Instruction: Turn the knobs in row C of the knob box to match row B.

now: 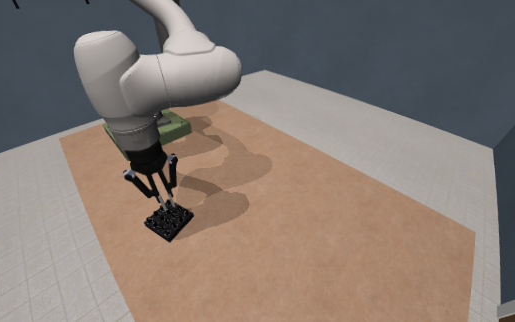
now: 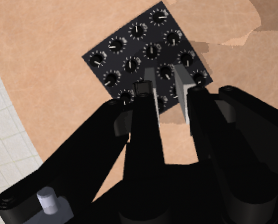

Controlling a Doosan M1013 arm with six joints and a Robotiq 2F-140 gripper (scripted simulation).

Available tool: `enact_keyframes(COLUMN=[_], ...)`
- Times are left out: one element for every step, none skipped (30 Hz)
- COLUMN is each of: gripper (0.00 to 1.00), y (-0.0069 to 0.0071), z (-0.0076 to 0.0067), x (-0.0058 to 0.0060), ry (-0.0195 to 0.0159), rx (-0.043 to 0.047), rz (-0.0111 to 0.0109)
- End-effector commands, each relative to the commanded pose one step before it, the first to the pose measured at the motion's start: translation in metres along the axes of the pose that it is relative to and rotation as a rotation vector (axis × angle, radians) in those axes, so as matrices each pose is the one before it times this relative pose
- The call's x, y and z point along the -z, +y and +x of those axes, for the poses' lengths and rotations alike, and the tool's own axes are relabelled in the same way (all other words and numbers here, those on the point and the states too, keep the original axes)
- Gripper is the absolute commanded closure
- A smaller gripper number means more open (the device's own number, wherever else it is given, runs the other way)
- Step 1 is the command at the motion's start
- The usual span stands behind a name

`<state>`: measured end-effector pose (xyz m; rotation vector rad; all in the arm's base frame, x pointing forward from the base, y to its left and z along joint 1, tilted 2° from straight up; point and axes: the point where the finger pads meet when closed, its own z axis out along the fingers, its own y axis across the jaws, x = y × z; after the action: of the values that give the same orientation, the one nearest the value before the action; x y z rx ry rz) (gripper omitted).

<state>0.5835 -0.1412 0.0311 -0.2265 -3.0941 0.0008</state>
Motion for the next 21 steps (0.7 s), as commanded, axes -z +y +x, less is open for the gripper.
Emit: enact_keyframes(gripper=[0.88, 0.88, 0.88, 0.88, 0.88, 0.88, 0.88, 0.88, 0.88, 0.88, 0.88, 0.88, 0.88, 0.88, 0.88, 0.88, 0.88, 0.88, 0.88, 0.88, 0.88], y=[-0.00303, -0.00095, -0.00098, -0.00101, -0.00105, -0.00109, -0.00113, -0.00116, -0.0012, -0.00123, -0.00126, 0.0, 0.0, -0.00359, -0.00113, -0.00094, -0.00133, -0.00149, -0.00148, -0.00146, -0.00148], z=[0.00591, 0.0013, 0.00125, 0.00121, 0.00118, 0.00115, 0.00111, 0.00107, 0.00103, 0.00099, 0.00095, 0.0, 0.0, 0.00255, 0.00066, 0.00051, 0.00069, 0.00071, 0.00064, 0.00058, 0.00053], x=[0.00189, 0.0004, 0.00039, 0.00039, 0.00039, 0.00038, 0.00038, 0.00038, 0.00037, 0.00037, 0.00037, 0.0, 0.0, 0.00101, 0.0003, 0.00024, 0.00033, 0.00037, 0.00035, 0.00034, 0.00034], ry=[0.00072, 0.0, 0.0, 0.0, 0.0, 0.0, 0.0, 0.0, 0.0, 0.0, 0.0, 0.0, 0.0, 0.0, 0.0, 0.0, 0.0, 0.0, 0.0, 0.0, 0.0], rx=[-0.15593, -0.03594, -0.03519, -0.03511, -0.03516, -0.03525, -0.03525, -0.03519, -0.03524, -0.03524, -0.03519, 0.0, 0.0, -0.09813, -0.02923, -0.02388, -0.03338, -0.03679, -0.03599, -0.0352, -0.03513], rz=[0.01053, -0.00001, -0.00001, -0.00001, -0.00001, -0.00001, -0.00001, -0.00001, -0.00001, -0.00001, -0.00001, 0.0, 0.0, -0.00001, 0.0, 0.0, 0.0, 0.0, 0.0, 0.0, 0.0])
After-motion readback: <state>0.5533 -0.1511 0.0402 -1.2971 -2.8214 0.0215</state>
